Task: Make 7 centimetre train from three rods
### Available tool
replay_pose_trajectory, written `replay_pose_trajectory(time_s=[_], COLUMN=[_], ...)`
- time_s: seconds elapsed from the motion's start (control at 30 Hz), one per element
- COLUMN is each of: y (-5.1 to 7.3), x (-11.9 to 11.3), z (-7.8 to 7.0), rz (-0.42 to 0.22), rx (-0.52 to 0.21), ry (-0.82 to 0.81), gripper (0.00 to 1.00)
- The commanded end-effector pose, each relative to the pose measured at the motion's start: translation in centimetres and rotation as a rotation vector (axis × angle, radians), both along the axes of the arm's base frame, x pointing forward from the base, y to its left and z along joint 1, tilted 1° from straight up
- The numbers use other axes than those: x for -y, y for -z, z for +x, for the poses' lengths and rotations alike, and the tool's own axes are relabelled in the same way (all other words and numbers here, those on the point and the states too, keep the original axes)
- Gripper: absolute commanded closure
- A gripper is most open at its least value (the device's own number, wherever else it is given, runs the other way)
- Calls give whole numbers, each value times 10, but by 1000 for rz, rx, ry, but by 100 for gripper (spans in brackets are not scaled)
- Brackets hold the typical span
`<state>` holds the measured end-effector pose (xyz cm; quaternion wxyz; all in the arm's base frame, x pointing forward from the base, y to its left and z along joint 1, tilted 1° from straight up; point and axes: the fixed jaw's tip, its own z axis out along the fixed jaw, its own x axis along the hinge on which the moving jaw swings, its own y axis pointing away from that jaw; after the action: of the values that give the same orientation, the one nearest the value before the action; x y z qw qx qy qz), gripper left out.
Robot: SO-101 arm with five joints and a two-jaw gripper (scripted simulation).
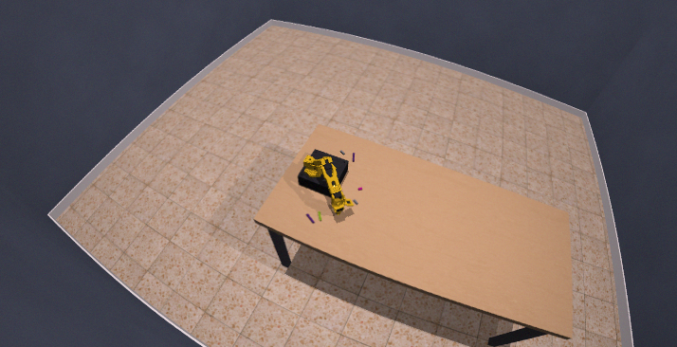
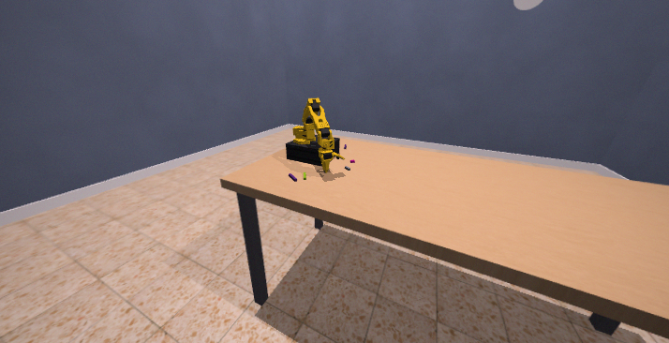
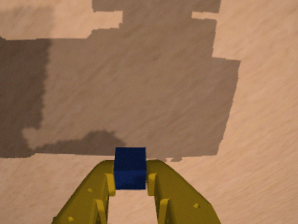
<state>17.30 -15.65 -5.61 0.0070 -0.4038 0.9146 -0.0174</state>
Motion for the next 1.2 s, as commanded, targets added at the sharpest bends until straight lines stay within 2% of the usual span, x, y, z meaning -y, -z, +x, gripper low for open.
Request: replay_pose_trajectory(time_s=[0.0, 0.07, 0.1, 1.17], y=[5, 5, 14, 14], x=[0, 0, -4, -3], z=[-4, -4, -8, -7], rz=[10, 10, 35, 35], rx=[-9, -9, -37, -37], ry=[0, 0, 0, 0], gripper=[100, 100, 100, 100])
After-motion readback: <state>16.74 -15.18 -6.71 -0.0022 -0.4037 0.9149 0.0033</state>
